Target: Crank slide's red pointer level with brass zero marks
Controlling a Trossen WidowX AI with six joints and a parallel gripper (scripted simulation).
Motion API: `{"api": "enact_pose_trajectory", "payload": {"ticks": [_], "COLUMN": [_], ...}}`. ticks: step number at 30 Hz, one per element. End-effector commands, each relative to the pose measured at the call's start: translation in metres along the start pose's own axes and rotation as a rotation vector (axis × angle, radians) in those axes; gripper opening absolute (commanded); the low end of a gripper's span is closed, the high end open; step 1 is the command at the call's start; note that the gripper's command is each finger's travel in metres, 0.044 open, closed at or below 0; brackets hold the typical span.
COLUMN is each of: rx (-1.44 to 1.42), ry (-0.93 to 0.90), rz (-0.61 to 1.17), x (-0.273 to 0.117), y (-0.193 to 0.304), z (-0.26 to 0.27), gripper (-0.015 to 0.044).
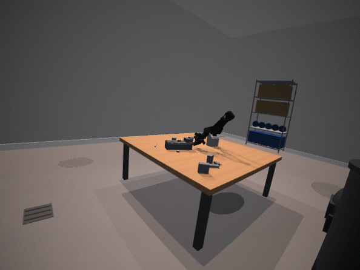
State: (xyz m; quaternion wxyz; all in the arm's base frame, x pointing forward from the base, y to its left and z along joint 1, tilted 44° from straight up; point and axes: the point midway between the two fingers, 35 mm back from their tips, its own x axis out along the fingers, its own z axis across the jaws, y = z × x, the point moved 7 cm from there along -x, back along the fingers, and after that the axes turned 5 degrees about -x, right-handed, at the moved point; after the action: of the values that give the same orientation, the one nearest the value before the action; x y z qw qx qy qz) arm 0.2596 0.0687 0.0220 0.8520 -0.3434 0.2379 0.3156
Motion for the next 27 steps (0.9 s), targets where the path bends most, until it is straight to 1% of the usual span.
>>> {"api": "enact_pose_trajectory", "payload": {"ticks": [1,27], "rx": [0.009,0.008], "ry": [0.027,0.027], "rz": [-0.001,-0.002], "x": [-0.001,-0.008], "y": [0.0,-0.005], "z": [-0.007,-0.018], "gripper": [0.0,0.0]}}
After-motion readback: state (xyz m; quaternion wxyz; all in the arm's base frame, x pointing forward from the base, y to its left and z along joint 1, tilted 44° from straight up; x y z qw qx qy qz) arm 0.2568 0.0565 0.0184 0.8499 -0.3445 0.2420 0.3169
